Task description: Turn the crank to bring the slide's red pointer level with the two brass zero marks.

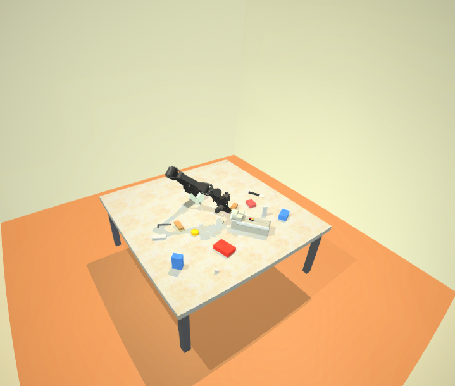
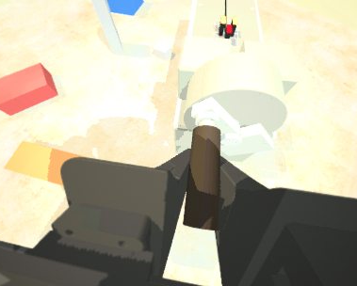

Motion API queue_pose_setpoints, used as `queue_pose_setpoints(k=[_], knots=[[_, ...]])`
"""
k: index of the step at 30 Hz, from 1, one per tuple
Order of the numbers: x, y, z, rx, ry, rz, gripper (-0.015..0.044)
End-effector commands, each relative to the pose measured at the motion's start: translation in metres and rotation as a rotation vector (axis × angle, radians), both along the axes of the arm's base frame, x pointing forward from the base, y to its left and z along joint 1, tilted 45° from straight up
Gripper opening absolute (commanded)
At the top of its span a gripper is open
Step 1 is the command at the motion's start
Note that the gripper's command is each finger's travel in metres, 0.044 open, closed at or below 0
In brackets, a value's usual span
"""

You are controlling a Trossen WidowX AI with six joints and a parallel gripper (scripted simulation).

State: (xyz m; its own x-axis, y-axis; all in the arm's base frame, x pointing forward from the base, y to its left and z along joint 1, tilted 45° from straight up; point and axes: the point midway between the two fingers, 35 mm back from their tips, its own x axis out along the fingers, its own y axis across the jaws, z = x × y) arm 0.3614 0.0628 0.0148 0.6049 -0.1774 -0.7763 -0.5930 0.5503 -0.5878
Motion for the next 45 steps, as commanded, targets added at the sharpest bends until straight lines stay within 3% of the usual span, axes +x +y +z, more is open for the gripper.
queue_pose_setpoints(k=[1,45], knots=[[-0.004,-0.001,-0.009,0.000,0.023,0.004,0.0000],[-0.003,-0.019,-0.028,-0.001,0.023,0.004,0.0000]])
